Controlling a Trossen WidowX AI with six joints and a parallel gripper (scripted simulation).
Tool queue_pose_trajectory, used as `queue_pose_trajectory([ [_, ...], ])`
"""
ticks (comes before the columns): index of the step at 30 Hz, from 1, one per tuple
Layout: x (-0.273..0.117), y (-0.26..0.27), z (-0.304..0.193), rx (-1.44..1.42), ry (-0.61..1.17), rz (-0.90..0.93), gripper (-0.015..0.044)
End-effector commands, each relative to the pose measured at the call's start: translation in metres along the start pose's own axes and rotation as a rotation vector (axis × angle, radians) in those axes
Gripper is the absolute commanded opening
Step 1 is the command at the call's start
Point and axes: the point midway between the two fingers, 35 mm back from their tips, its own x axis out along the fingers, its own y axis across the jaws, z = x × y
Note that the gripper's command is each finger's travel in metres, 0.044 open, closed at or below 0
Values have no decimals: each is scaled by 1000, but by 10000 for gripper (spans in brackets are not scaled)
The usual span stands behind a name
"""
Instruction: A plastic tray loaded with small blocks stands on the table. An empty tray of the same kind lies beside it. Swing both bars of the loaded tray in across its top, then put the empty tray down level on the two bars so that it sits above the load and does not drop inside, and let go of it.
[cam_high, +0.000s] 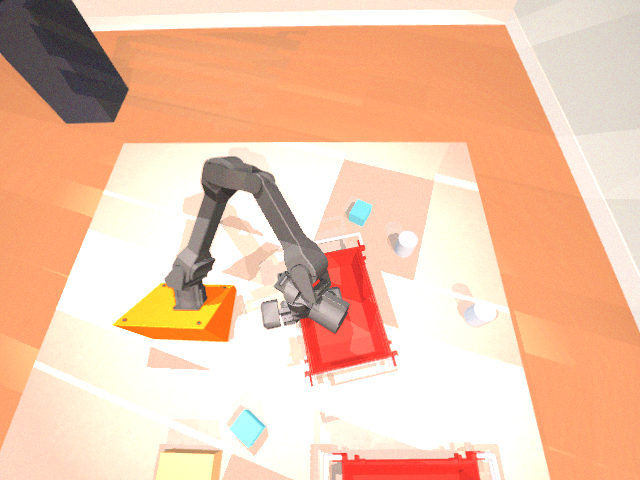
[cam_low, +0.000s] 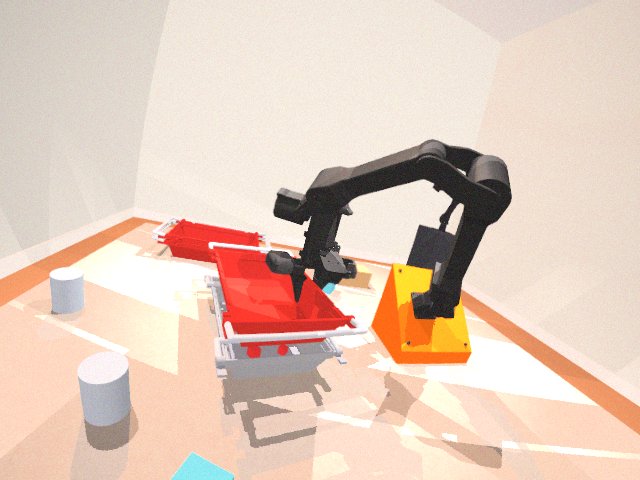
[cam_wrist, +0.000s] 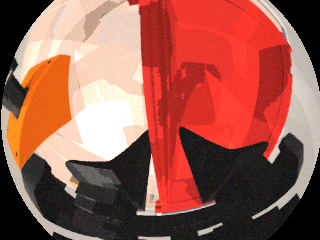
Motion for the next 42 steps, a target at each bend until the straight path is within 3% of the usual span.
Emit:
queue_pose_trajectory([
  [1, 1, 1, 0, 6, 1, 5, 205],
  [17, 1, 1, 0, 6, 1, 5, 440],
  [27, -9, -2, -1, 0, 2, 1, 440],
  [42, -101, -2, -2, 7, 6, 7, 440],
])
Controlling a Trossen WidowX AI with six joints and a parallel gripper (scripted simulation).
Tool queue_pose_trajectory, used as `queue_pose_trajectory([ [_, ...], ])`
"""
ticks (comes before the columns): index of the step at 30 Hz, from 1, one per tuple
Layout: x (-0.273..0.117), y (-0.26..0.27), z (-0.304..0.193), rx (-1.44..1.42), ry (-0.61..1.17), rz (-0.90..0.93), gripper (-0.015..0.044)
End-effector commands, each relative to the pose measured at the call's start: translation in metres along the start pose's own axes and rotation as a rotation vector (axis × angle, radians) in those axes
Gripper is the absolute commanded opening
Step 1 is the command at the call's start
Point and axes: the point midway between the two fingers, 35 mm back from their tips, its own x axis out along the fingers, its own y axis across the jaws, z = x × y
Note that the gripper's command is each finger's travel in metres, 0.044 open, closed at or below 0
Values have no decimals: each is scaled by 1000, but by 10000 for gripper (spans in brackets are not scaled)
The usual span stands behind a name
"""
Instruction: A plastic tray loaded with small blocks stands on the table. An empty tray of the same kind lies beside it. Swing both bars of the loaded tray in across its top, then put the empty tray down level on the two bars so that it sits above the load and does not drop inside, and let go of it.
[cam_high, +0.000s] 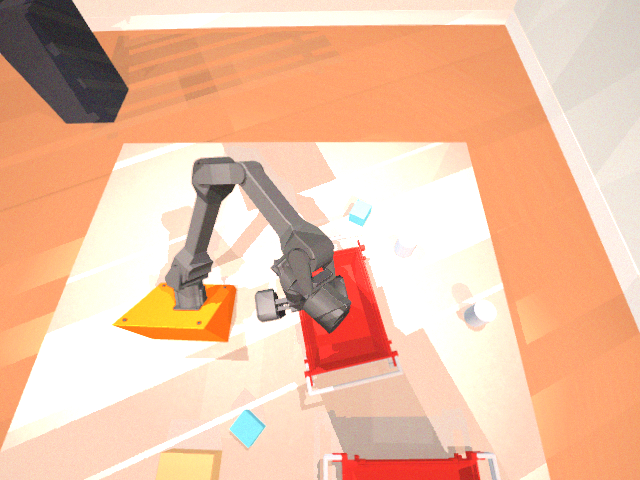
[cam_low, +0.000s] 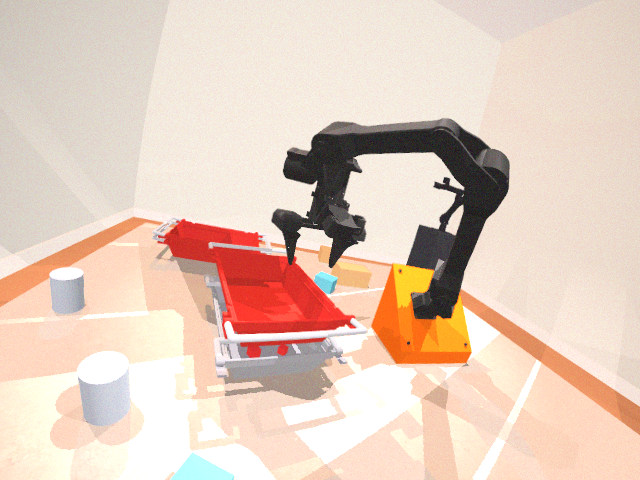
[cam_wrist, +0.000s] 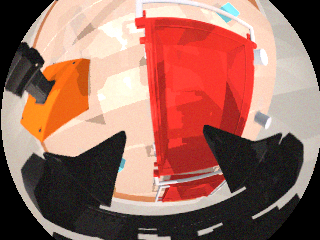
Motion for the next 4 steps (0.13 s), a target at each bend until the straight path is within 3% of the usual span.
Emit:
queue_pose_trajectory([
  [1, -24, 3, 2, -5, 1, 2, 440],
  [4, -28, 3, 3, -5, 0, 3, 440],
])
